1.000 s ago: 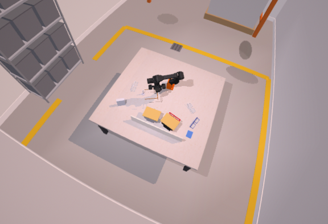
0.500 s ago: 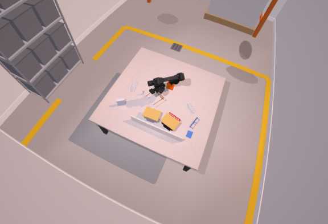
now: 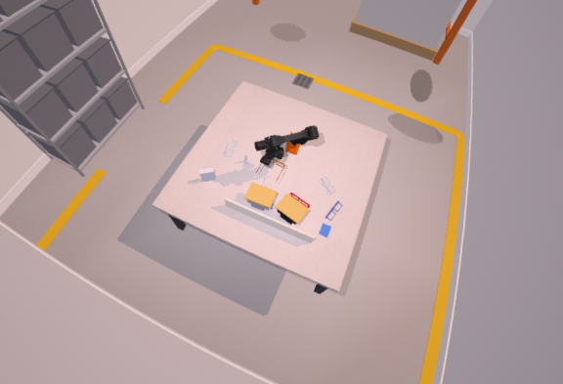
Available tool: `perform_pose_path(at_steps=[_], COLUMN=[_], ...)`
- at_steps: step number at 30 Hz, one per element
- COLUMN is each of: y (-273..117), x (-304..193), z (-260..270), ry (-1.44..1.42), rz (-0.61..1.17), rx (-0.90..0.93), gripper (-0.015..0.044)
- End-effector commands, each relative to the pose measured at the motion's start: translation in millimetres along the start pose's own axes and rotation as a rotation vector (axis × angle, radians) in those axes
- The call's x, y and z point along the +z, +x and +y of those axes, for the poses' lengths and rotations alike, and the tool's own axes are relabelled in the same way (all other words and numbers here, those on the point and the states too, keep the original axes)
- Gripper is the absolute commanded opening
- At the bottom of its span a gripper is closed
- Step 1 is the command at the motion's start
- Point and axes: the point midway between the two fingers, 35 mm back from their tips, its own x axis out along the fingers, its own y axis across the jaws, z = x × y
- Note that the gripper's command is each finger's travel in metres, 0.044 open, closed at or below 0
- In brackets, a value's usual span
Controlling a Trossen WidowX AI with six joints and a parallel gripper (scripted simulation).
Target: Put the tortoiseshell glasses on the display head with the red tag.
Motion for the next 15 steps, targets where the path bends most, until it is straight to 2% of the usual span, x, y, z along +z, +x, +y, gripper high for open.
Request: perform_pose_path(at_steps=[1,15], y=[5,19], x=[0,0], z=[1,-1], ry=[-0.068,-0.070], rz=[0.015,-0.032], rx=[-0.013,-0.011], gripper=[0.0000,0.0000])
